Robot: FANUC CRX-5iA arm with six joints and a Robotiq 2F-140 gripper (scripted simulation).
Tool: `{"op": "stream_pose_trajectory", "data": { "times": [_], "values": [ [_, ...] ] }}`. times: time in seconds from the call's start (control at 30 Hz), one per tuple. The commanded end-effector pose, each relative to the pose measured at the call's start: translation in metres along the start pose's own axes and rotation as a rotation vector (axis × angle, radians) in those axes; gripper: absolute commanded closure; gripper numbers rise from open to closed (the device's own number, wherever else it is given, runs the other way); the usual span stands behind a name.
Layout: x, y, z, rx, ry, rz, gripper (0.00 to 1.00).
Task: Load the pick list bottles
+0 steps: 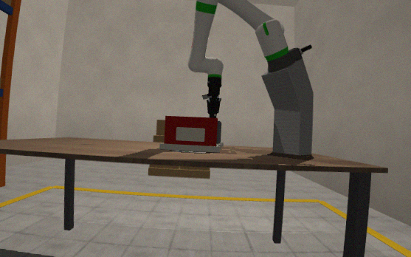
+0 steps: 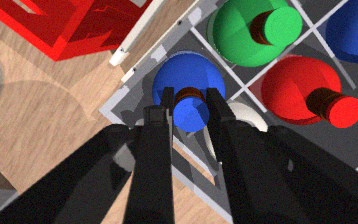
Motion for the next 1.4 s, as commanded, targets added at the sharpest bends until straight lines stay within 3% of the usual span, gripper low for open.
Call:
{"op": "stream_pose_trajectory", "data": {
  "times": [0.0, 1.37],
  "values": [
    [0.0, 0.001, 0.005, 0.002, 0.0, 0.001, 0.9],
    [0.0, 0.001, 0.067, 0.002, 0.0, 0.001, 0.9]
  ]
}}
Point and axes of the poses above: the point where the finger pads meet when closed, its own z axis back along the fingers, its own y axis across the jaws, x = y × z, the point moved 1 cm from there along z, back along the fingers, and after that the axes turned 2 degrees about z, right-handed, at the moved point
